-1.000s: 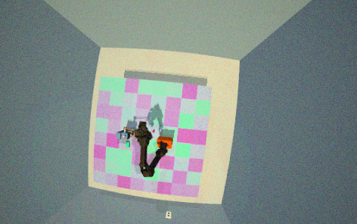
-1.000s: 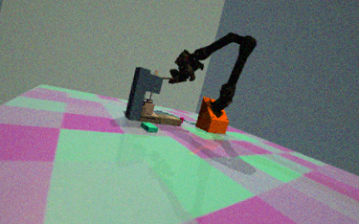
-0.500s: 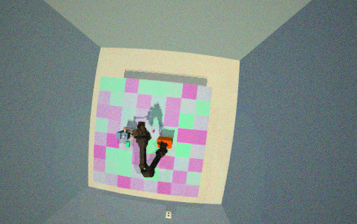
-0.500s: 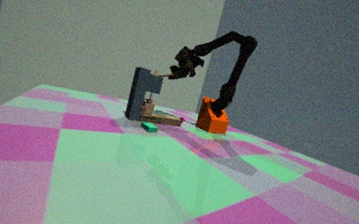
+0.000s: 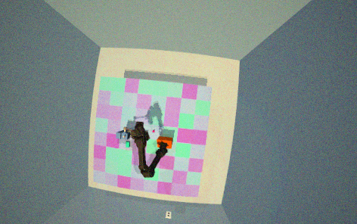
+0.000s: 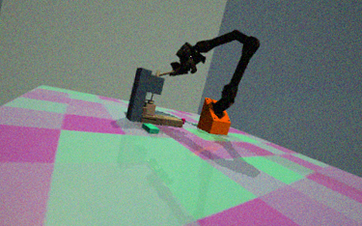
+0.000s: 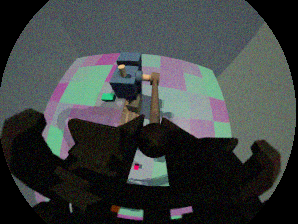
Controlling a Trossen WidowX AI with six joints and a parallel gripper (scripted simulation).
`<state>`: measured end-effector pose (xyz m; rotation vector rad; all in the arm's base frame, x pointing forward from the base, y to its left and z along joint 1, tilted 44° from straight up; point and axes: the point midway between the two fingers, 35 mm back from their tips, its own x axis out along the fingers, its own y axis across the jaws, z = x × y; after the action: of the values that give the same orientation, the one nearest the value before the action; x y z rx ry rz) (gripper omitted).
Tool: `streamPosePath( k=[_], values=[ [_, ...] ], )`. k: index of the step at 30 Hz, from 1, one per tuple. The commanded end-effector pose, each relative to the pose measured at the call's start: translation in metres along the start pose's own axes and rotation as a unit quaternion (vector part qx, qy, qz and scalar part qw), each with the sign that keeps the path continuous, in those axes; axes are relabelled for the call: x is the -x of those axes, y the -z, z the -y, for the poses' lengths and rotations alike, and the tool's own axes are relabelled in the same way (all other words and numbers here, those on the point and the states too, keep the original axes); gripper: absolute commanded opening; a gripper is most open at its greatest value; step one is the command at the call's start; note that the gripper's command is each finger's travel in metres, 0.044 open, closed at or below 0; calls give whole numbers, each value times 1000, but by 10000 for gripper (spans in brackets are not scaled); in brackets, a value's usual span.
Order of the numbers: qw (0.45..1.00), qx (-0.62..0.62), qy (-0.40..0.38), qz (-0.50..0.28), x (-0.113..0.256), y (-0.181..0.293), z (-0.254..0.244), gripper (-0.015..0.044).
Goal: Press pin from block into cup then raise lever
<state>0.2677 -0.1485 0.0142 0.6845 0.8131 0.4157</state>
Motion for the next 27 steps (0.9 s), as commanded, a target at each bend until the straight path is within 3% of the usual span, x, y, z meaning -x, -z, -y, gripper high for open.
streamPosePath(
  k=[1, 27],
  values=[
    [1000, 12, 3, 10, 5, -15, 0, 0],
    [1000, 12, 3, 10, 7, -54, -1, 0]
  ],
)
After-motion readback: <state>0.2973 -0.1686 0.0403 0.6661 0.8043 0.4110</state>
